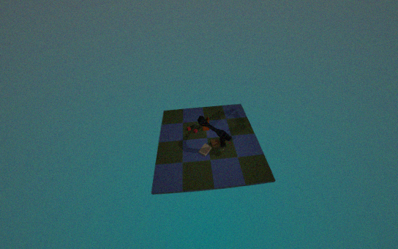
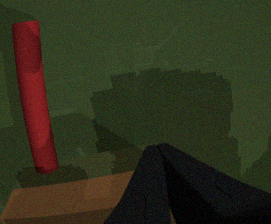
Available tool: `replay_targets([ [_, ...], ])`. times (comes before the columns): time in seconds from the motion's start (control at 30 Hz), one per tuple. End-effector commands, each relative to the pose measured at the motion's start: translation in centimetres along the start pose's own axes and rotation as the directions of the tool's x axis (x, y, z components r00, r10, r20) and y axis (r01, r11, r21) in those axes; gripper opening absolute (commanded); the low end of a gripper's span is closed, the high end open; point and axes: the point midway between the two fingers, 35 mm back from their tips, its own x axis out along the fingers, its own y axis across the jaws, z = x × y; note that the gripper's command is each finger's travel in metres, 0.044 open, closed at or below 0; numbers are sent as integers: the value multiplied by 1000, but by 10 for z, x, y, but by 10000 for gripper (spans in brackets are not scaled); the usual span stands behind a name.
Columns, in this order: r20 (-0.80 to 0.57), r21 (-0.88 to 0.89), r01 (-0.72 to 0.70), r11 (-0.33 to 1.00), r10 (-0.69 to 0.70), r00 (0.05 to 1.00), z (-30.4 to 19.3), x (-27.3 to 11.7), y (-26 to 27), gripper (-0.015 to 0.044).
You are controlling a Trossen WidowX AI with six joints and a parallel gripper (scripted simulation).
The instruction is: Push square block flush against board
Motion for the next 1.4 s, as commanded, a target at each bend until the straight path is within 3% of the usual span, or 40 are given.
replay_targets([
  [0.0, -13, -65, -11, 998, 10, 1000, -1, 27, 5, 0],
  [1.37, -13, -66, -11, 998, 10, 1000, -28, 27, 1, 0],
])
